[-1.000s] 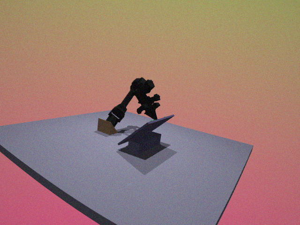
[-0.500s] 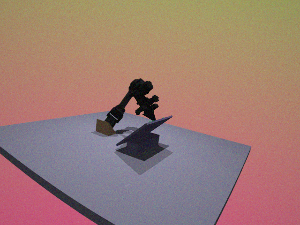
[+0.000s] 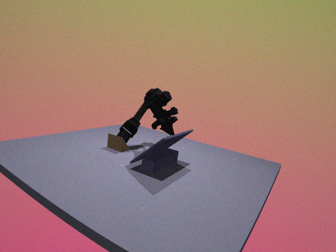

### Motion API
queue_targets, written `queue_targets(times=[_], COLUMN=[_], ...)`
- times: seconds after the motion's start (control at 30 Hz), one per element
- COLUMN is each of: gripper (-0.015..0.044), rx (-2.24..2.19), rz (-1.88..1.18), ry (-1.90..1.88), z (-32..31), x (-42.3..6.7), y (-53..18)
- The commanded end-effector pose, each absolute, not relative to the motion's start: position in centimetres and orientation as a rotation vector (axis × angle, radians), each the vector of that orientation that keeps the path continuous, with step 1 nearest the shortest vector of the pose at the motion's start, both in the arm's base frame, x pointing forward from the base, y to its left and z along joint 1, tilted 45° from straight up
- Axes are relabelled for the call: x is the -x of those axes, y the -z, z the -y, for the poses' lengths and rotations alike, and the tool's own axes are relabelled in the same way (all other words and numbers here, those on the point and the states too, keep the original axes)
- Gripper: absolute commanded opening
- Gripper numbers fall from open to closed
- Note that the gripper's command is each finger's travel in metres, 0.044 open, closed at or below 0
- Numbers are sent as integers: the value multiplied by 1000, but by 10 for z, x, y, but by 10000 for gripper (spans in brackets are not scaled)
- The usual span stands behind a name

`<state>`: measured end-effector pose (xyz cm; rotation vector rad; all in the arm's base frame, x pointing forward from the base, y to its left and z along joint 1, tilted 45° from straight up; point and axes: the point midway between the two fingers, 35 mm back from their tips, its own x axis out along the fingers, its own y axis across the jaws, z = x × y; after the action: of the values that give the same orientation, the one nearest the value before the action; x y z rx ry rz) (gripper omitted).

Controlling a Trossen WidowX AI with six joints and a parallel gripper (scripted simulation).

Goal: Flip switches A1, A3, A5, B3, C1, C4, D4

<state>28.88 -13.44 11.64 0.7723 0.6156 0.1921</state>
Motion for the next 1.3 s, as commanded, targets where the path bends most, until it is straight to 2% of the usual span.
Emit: queue_targets(times=[0.0, 0.33, 0.63, 0.87, 1.1, 1.27], gripper=[0, 0, 0, 0, 0, 0], rx=[-772, -770, -771, -771, -766, -766], rz=[-617, -616, -646, -646, -645, -646], ry=[-187, -192, -196, -196, -195, -195], z=[135, 135, 161, 162, 218, 219], x=[-289, -289, -239, -239, -246, -247], y=[-115, -116, -145, -144, -109, -107])
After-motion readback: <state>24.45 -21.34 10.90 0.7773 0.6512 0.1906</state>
